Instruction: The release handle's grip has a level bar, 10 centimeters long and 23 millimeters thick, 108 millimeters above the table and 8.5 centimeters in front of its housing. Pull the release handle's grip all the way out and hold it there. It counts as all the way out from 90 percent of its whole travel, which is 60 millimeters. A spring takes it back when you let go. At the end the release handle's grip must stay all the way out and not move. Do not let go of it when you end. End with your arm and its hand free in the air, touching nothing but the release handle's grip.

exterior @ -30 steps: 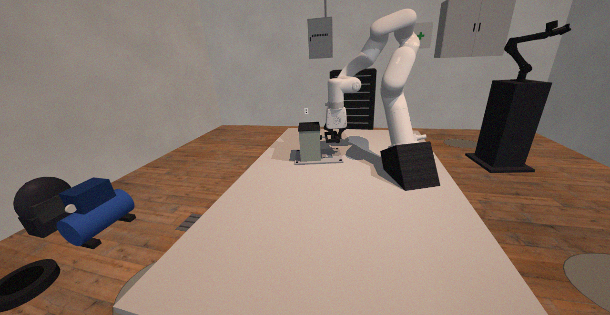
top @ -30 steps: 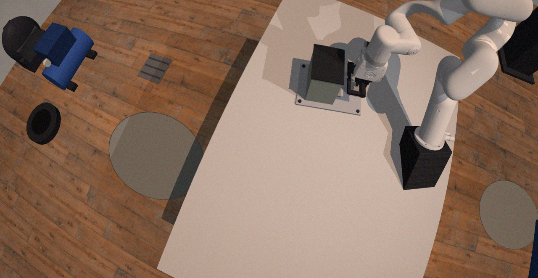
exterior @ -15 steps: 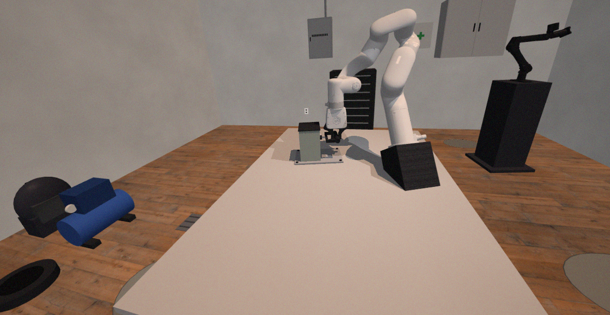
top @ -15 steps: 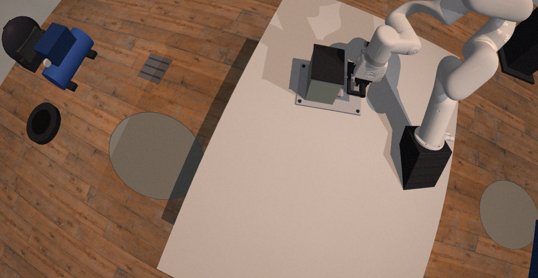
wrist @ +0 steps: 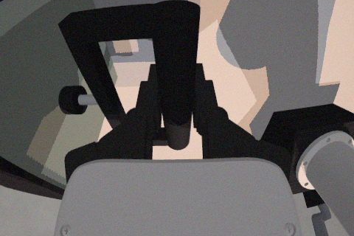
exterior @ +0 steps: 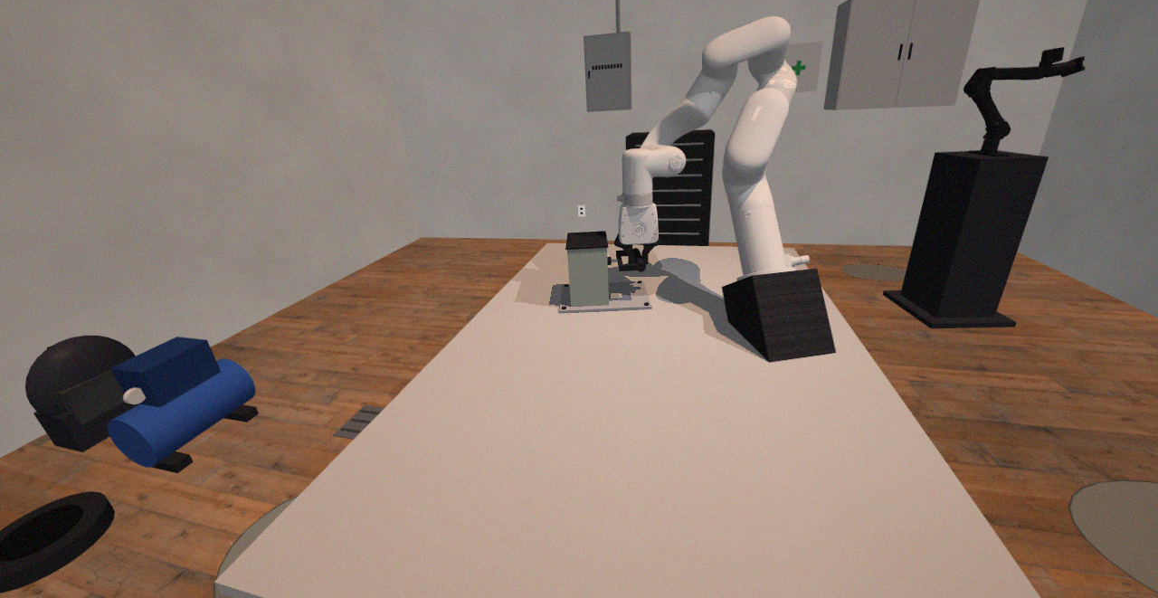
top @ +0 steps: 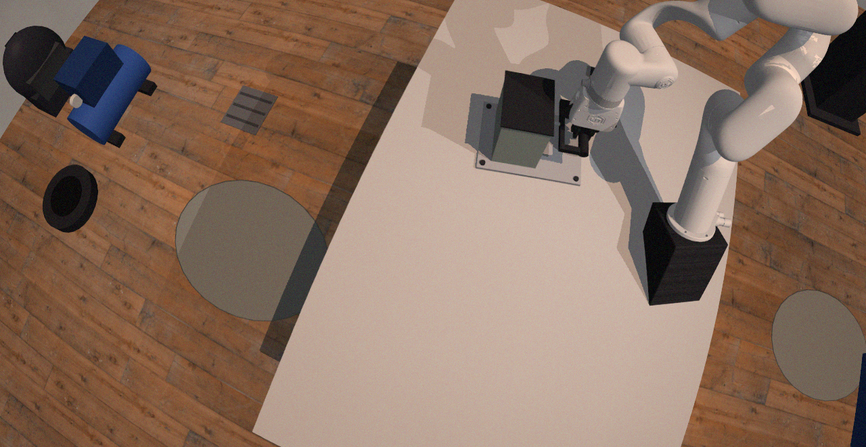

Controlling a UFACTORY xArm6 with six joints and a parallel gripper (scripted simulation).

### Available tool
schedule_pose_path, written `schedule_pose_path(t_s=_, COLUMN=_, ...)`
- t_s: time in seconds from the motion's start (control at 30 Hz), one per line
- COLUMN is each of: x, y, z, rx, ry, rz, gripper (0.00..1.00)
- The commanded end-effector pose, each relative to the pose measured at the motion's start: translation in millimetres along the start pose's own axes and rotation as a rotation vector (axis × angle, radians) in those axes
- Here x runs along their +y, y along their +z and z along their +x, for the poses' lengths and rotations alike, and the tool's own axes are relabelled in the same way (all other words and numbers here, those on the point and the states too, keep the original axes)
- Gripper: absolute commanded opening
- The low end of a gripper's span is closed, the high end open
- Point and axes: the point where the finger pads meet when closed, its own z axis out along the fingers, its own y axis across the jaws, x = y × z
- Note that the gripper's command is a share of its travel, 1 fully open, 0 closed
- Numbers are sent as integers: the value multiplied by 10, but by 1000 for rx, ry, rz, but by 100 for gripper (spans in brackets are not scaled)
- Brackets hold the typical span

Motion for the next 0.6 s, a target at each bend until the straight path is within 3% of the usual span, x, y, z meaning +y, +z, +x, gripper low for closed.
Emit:
schedule_pose_path(t_s=0.0, x=-11, y=-7, z=4, rx=0, ry=1, rz=3, gripper=0)
schedule_pose_path(t_s=0.57, x=103, y=-7, z=4, rx=0, ry=1, rz=3, gripper=0)
